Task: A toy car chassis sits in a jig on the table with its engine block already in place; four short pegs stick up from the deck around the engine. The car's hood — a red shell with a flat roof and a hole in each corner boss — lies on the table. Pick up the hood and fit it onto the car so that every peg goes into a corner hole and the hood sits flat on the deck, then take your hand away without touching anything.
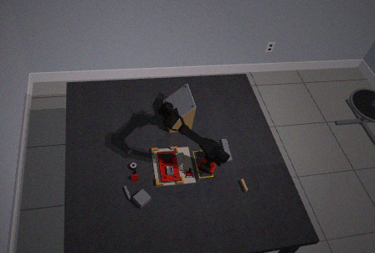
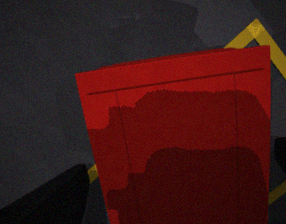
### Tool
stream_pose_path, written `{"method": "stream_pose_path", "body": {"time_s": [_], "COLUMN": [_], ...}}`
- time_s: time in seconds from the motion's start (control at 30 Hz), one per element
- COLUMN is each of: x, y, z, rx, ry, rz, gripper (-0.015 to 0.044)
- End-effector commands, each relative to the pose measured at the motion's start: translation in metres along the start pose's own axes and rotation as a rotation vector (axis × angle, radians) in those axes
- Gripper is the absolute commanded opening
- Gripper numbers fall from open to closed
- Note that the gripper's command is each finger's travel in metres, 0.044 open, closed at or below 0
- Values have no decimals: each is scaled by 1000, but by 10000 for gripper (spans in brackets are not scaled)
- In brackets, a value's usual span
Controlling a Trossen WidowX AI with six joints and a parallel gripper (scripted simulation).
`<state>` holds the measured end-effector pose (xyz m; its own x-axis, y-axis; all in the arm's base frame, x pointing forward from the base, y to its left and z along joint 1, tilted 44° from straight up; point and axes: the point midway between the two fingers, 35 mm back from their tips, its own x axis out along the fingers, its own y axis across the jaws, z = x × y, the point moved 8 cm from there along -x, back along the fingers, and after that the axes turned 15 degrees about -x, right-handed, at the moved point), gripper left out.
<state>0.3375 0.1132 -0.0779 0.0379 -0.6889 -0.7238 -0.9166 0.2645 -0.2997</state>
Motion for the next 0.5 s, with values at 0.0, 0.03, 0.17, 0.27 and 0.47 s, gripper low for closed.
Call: {"method": "stream_pose_path", "body": {"time_s": [0.0,0.03,0.17,0.27,0.47], "x": [0,0,0,0,0], "y": [0,0,0,0,0], "z": [0,0,0,0,0], "rx": [0,0,0,0,-1], "ry": [0,0,0,0,0], "rz": [0,0,0,0,0], "gripper": [414,387,322,302,222]}}
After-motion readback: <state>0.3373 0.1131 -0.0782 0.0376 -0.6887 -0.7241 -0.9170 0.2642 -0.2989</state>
